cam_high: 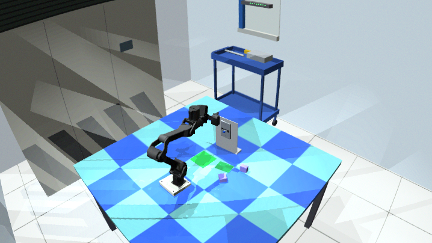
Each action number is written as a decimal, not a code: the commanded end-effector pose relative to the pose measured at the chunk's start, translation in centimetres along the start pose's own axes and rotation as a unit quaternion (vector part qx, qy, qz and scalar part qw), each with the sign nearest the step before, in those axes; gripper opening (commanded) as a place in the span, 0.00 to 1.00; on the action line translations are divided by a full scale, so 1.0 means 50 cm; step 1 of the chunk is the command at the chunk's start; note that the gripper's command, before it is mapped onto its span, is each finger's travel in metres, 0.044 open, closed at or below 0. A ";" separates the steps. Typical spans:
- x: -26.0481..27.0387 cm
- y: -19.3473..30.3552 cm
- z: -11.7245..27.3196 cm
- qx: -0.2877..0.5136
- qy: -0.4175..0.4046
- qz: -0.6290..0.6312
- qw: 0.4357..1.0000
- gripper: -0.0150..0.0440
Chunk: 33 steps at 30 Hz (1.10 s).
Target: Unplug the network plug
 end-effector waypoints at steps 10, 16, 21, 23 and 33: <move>-0.034 0.060 -0.032 -0.004 -0.013 -0.144 0.989 0.52; -0.058 0.095 -0.038 -0.002 -0.012 -0.227 0.974 0.52; -0.078 0.128 -0.042 -0.002 -0.018 -0.301 0.953 0.52; -0.087 0.142 -0.041 -0.002 -0.022 -0.333 0.943 0.52; -0.125 0.210 -0.026 0.005 -0.041 -0.482 0.875 0.52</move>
Point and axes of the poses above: the point midway between the two fingers, 35 mm back from their tips, its own z axis back along the fingers, its own x axis across the jaws, y = z × x, the point moved 8 cm from there along z, back along the fingers, and after that the axes turned 2 degrees about -z, right-handed, at the moved point
